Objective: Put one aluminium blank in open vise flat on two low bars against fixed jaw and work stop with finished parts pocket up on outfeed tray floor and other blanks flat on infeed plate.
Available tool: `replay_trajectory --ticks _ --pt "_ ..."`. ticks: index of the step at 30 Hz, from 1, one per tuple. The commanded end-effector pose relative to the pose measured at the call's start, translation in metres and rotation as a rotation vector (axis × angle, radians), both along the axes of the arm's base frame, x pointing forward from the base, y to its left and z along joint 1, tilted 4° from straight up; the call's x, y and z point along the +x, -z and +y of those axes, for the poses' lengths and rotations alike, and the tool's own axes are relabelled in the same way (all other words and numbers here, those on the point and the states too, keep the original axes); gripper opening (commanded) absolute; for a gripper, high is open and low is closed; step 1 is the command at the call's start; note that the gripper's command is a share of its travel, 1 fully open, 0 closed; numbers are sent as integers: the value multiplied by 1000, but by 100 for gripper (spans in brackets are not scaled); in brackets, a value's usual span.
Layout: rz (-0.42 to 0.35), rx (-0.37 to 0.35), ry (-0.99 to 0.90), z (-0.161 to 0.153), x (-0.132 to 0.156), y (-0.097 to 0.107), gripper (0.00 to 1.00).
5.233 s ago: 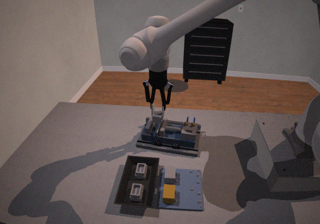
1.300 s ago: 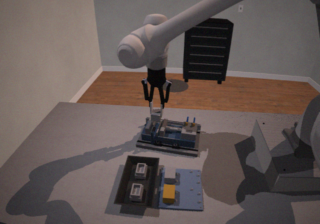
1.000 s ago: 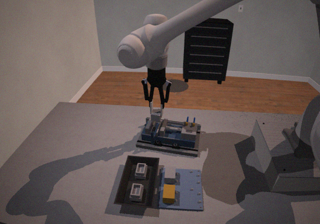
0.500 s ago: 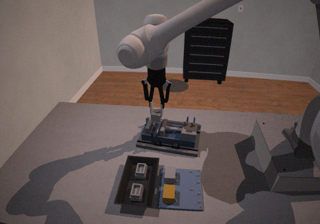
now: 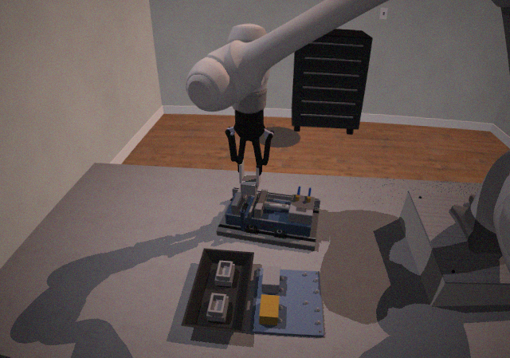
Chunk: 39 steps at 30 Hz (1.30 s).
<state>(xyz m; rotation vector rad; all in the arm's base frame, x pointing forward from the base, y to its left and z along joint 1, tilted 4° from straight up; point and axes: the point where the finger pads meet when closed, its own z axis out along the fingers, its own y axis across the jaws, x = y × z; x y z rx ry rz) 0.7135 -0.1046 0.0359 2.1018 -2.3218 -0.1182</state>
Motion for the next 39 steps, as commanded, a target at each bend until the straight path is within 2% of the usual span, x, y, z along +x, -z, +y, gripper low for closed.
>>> replay_trajectory --ticks 1,23,39 --pt "-3 -2 -2 -3 2 3 0" --pt "-3 -2 -2 -2 1 16 0" --pt "-3 -2 -2 -2 1 18 0"
